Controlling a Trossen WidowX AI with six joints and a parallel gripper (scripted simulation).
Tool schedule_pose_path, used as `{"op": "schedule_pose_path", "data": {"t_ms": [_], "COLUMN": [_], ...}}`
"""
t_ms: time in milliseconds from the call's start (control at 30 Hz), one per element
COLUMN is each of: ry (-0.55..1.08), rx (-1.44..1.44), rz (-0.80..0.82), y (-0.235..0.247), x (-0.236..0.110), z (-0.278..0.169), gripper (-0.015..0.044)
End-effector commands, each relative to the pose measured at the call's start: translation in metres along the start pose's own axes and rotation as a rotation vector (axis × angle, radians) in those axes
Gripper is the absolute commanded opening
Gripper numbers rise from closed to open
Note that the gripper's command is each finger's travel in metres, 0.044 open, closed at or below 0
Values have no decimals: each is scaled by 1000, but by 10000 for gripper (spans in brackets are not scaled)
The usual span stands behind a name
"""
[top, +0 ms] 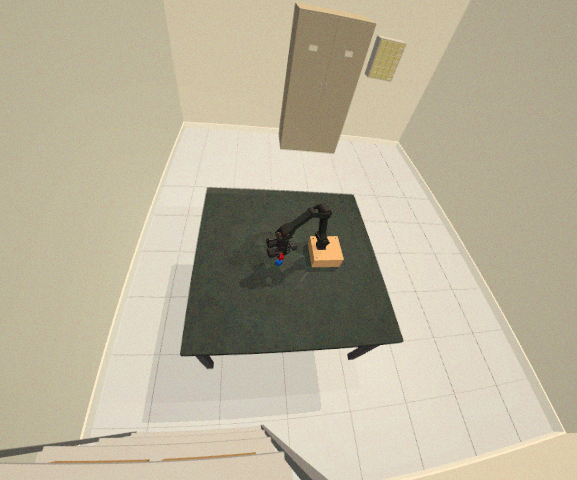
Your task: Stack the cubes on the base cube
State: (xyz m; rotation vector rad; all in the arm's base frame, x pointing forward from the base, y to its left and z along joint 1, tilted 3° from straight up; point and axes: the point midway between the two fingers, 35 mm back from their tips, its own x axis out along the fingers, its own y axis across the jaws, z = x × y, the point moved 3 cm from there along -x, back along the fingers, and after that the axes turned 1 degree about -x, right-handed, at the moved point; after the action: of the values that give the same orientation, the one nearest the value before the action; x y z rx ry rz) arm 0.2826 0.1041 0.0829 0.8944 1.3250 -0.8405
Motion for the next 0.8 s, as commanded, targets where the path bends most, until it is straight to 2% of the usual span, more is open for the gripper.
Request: {"op": "schedule_pose_path", "data": {"t_ms": [0, 233, 767], "ry": [-3, -3, -3], "rx": [131, 316, 321], "rz": [0, 1, 1], "y": [4, 8, 8], "x": [3, 6, 7], "z": [-8, -18, -19], "gripper": [105, 105, 105]}}
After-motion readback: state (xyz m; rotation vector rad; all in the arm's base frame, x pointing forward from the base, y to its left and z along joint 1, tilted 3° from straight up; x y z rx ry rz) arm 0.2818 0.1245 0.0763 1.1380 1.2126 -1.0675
